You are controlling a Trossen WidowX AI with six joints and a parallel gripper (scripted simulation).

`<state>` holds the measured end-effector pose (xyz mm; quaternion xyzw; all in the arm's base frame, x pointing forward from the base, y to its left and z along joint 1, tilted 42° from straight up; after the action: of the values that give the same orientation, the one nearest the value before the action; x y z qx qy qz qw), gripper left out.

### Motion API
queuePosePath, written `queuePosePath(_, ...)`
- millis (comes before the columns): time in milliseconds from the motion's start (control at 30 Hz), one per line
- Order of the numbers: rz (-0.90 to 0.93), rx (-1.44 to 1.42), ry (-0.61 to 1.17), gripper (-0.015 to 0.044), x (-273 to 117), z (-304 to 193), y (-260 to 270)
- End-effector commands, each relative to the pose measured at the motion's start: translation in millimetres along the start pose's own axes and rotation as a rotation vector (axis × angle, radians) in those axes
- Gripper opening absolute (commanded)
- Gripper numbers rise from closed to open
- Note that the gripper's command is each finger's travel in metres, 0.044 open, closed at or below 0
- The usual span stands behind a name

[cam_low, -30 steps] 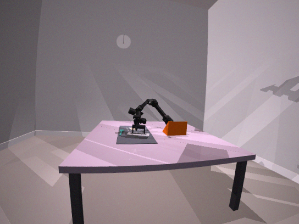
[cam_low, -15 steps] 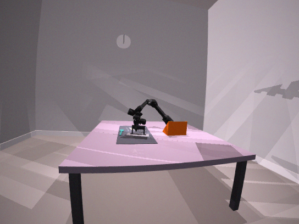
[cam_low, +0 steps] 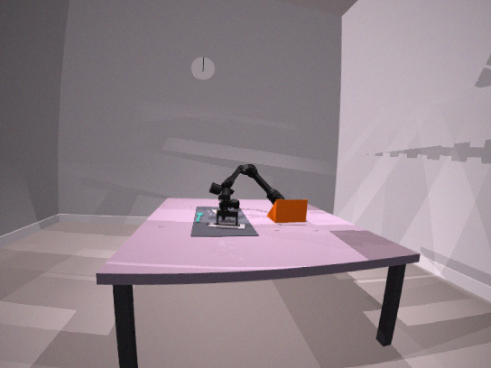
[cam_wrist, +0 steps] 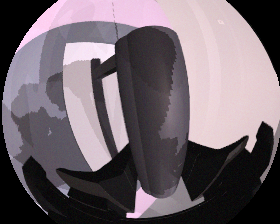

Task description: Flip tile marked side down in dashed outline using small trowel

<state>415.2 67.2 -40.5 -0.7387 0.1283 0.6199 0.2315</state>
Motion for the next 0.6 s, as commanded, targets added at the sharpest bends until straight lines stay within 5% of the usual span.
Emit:
queuePosePath(0,-0.015,-0.009,0.000,0.0000,1.6,-0.5,0.3)
queuePosePath(400,-0.015,-0.009,0.000,0.0289,1.8,-0.6,0.5)
queuePosePath(567,-0.015,-0.009,0.000,0.0300,1.8,-0.6,0.5)
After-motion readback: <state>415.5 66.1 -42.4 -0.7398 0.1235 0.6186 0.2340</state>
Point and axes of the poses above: the point midway between the two fingers, 35 mm back from their tips, its own x axis out along the fingers, its own y axis across the jaws, z = x × y, the point moved 3 cm from there along -x, back along the fingers, and after that the axes turned 13 degrees about x, right-handed, at the moved point
